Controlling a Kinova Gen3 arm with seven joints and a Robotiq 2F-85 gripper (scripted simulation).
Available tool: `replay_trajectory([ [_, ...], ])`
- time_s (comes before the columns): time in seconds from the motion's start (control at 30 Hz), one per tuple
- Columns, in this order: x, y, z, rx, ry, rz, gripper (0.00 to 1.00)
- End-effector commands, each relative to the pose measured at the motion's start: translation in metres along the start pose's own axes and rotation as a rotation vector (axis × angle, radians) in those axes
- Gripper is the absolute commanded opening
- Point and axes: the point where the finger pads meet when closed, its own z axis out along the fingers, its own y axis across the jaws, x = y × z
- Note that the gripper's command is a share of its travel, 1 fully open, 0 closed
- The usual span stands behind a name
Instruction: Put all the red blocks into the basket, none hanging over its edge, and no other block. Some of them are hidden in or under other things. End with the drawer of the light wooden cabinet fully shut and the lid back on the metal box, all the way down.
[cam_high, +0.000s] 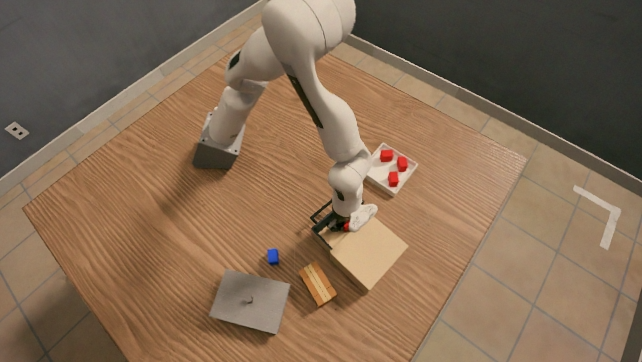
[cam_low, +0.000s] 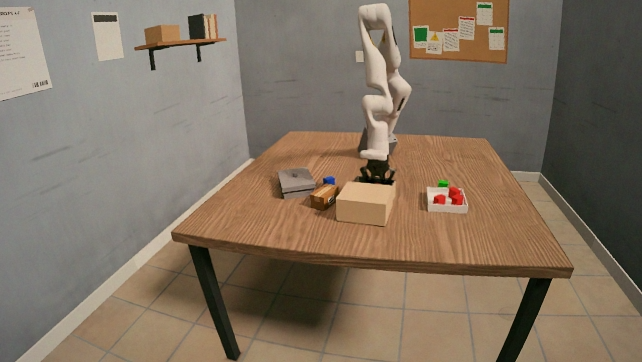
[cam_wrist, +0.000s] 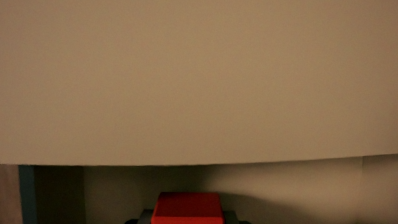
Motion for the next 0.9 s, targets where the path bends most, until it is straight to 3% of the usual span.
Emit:
replay_trajectory([
  [0.0, -0.001, 0.005, -0.013, -0.007, 0.0, 0.004, 0.1],
  [0.4, 0.003, 0.004, -0.068, -0.006, 0.007, 0.004, 0.1],
  [0.47, 0.003, 0.004, -0.068, -0.006, 0.007, 0.004, 0.1],
  [0.87, 0.002, 0.003, -0.118, -0.005, 0.008, 0.003, 0.1],
])
